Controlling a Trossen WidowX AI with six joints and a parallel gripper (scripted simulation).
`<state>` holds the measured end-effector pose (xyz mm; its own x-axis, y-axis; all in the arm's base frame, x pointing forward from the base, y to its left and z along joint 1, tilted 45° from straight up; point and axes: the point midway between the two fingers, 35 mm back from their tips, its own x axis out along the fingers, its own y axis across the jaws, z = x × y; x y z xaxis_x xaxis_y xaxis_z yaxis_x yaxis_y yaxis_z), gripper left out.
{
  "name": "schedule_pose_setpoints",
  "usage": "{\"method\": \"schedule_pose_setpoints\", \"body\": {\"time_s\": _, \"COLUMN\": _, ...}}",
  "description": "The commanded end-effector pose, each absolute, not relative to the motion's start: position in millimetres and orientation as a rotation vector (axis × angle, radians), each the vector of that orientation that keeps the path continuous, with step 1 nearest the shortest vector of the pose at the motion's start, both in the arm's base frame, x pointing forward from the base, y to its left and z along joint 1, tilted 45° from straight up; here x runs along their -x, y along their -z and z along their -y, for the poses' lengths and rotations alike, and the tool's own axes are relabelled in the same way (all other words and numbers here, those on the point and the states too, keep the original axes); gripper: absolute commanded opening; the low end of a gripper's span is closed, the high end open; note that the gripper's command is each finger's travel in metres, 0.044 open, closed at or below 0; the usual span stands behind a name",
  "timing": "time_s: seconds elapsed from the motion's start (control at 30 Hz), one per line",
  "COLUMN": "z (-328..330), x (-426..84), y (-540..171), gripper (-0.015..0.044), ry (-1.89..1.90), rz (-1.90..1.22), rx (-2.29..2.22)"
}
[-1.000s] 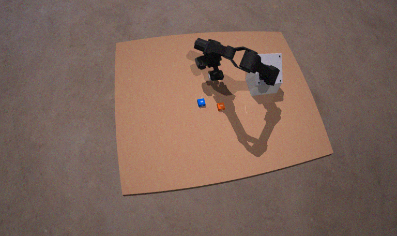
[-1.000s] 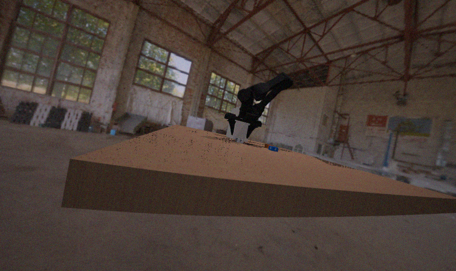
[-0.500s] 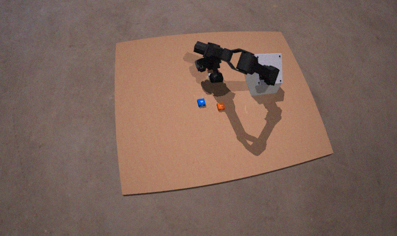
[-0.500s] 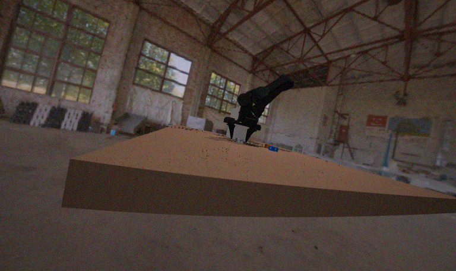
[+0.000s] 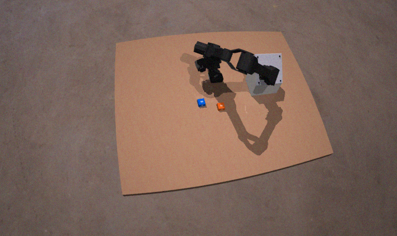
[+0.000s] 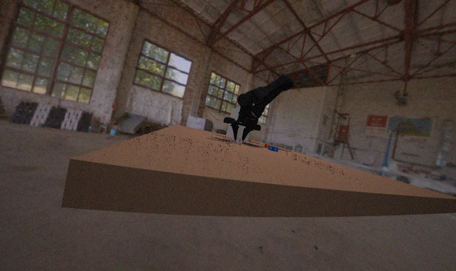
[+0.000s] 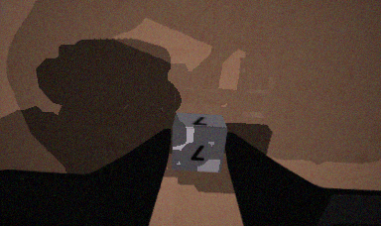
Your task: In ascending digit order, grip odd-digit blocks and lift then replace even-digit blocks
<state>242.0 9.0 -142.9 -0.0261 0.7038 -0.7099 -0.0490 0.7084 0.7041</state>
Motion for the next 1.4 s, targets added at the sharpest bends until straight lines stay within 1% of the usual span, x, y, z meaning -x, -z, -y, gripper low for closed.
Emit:
{"method": "schedule_pose_setpoints", "body": {"time_s": 0.0, "z": -9.4, "x": -242.0, "y": 142.9, "gripper": 0.0120, "ry": -0.654, "rz": -1.487, "rx": -0.573}}
{"method": "schedule_pose_setpoints", "body": {"time_s": 0.83, "z": -9.4, "x": -242.0, "y": 142.9, "gripper": 0.0120, "ry": -0.654, "rz": -1.487, "rx": -0.573}}
{"method": "schedule_pose_setpoints", "body": {"time_s": 1.17, "z": -9.4, "x": -242.0, "y": 142.9, "gripper": 0.0383, "ry": -0.654, "rz": -1.487, "rx": -0.573}}
{"method": "schedule_pose_setpoints", "body": {"time_s": 1.2, "z": -9.4, "x": -242.0, "y": 142.9, "gripper": 0.0400, "ry": -0.654, "rz": -1.487, "rx": -0.573}}
{"method": "schedule_pose_setpoints", "body": {"time_s": 1.37, "z": -0.9, "x": -243.0, "y": 135.1, "gripper": 0.0400, "ry": -0.653, "rz": -1.488, "rx": -0.572}}
